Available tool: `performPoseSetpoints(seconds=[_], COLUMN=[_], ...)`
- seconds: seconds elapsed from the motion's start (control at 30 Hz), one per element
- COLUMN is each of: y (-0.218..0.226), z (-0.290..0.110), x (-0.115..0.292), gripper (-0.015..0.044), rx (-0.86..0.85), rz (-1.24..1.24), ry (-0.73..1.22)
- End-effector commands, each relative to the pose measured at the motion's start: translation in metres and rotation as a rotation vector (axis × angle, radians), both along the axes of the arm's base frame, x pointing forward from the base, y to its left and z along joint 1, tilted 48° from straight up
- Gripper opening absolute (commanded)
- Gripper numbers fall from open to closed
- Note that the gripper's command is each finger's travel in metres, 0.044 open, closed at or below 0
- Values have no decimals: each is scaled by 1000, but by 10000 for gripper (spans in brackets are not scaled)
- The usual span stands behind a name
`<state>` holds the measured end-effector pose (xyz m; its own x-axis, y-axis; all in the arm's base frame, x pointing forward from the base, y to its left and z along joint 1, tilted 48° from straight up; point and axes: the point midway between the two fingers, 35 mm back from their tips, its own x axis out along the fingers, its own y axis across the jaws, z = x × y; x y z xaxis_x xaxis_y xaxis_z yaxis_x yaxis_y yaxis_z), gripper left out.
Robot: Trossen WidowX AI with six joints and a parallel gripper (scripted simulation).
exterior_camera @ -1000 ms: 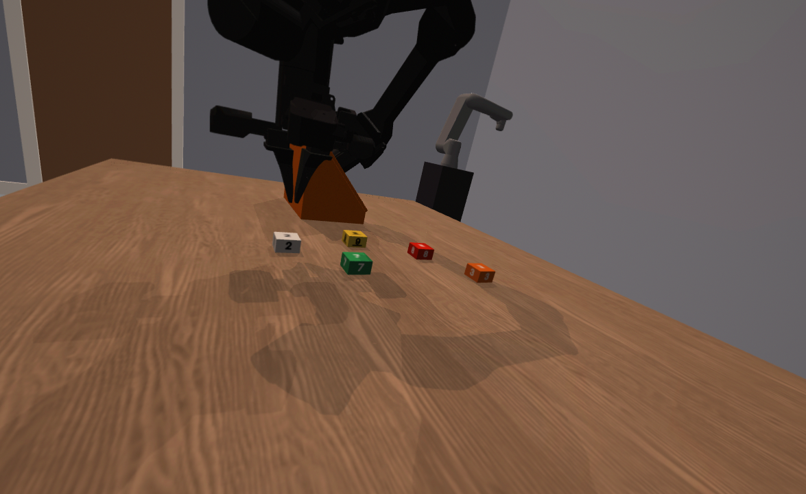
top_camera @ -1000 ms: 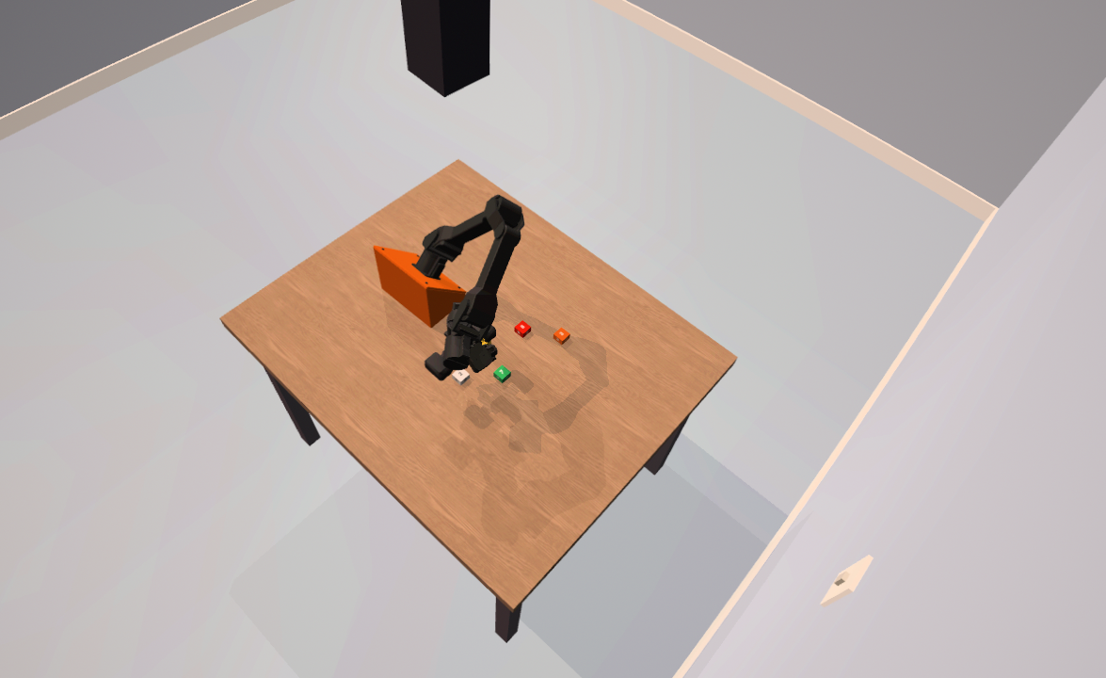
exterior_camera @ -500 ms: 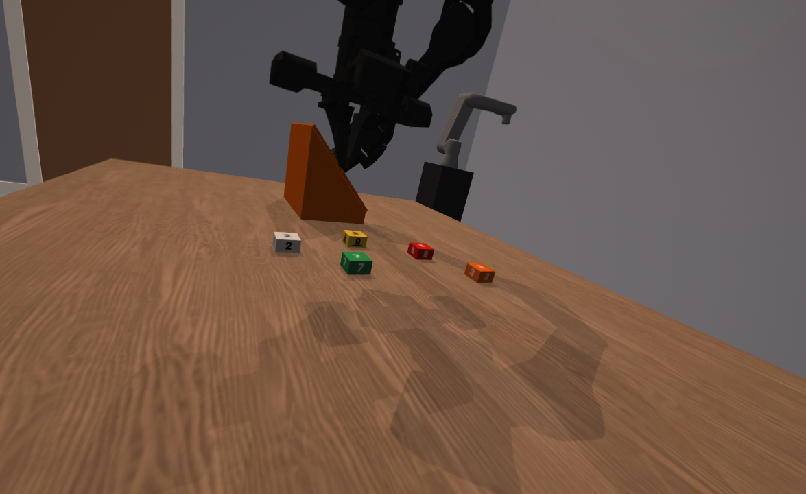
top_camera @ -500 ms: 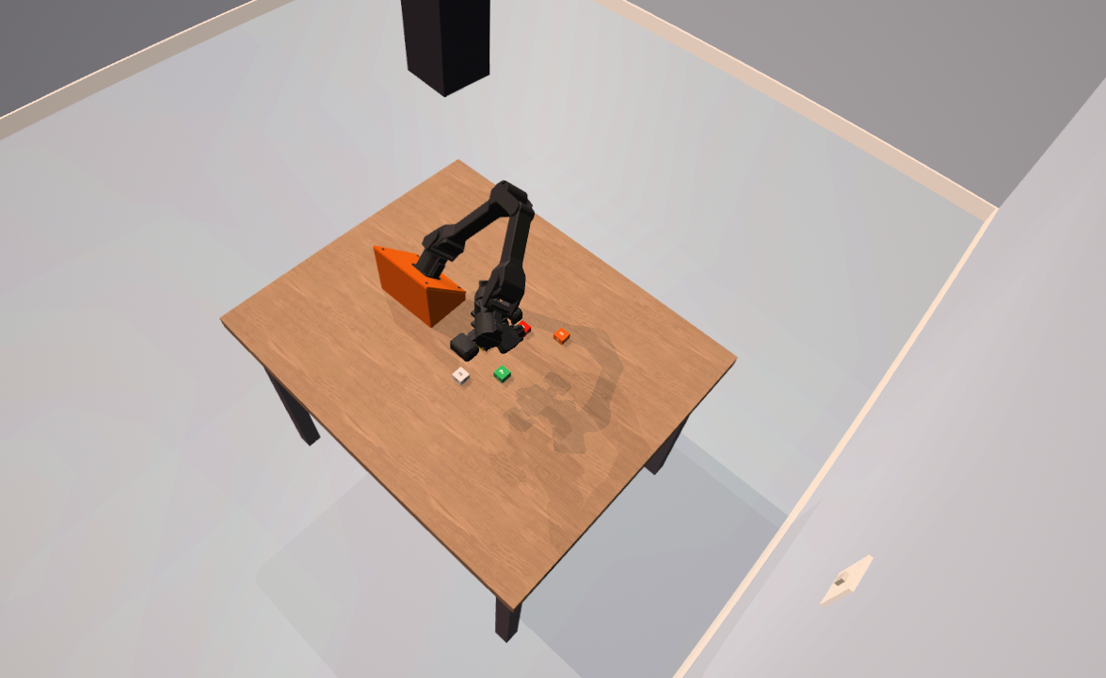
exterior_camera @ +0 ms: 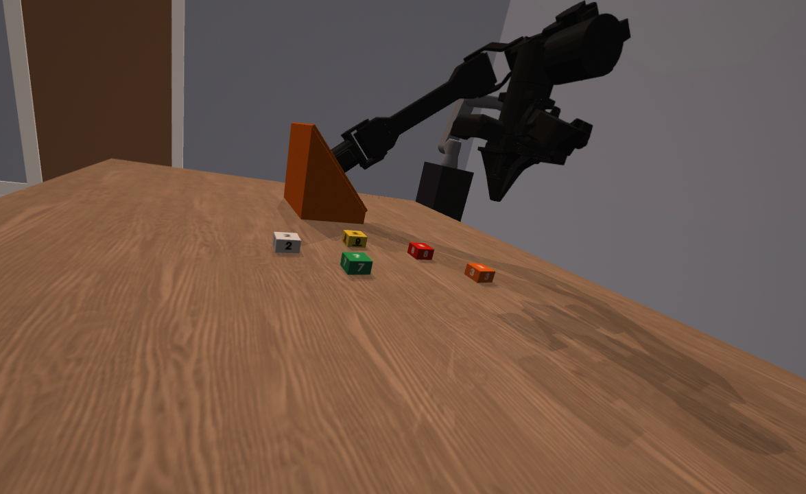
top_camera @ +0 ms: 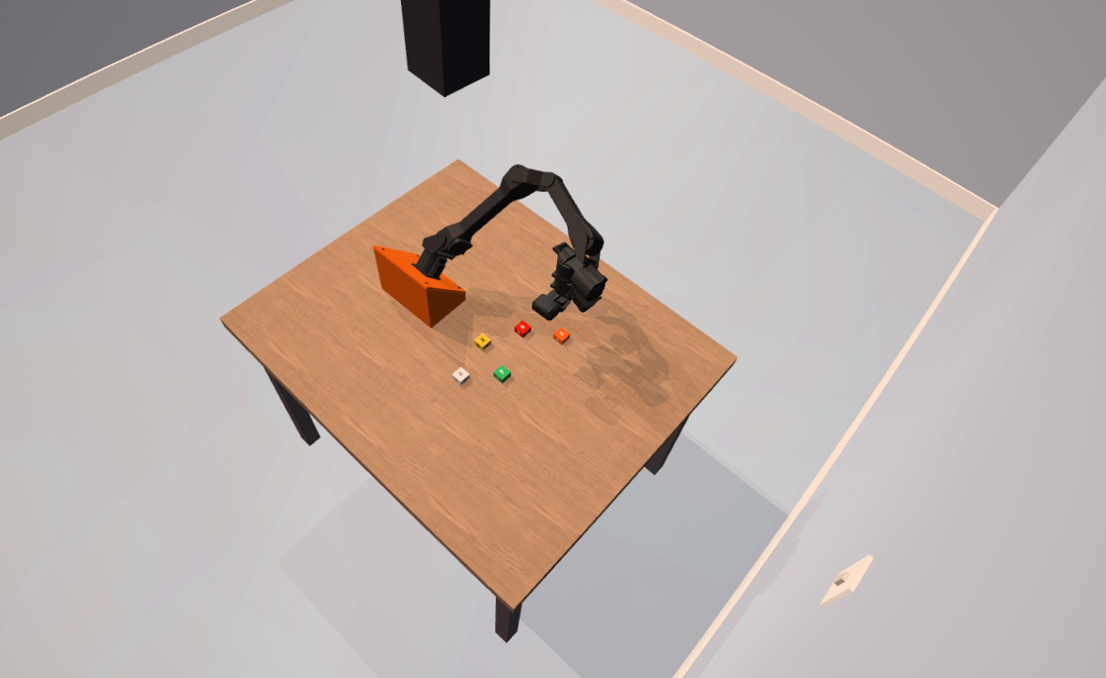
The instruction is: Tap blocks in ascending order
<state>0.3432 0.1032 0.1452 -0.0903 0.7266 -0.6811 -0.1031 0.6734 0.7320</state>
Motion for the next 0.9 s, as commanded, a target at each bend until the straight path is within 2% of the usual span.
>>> performPoseSetpoints(seconds=[0.0, 0.23, 0.87], y=[5, 63, 80], z=[10, -43, -59], x=[-2, -9, -11], gripper=[20, 20, 20], rx=[7, 9, 10], rz=[-17, -17, -17], ry=[14, 13, 13])
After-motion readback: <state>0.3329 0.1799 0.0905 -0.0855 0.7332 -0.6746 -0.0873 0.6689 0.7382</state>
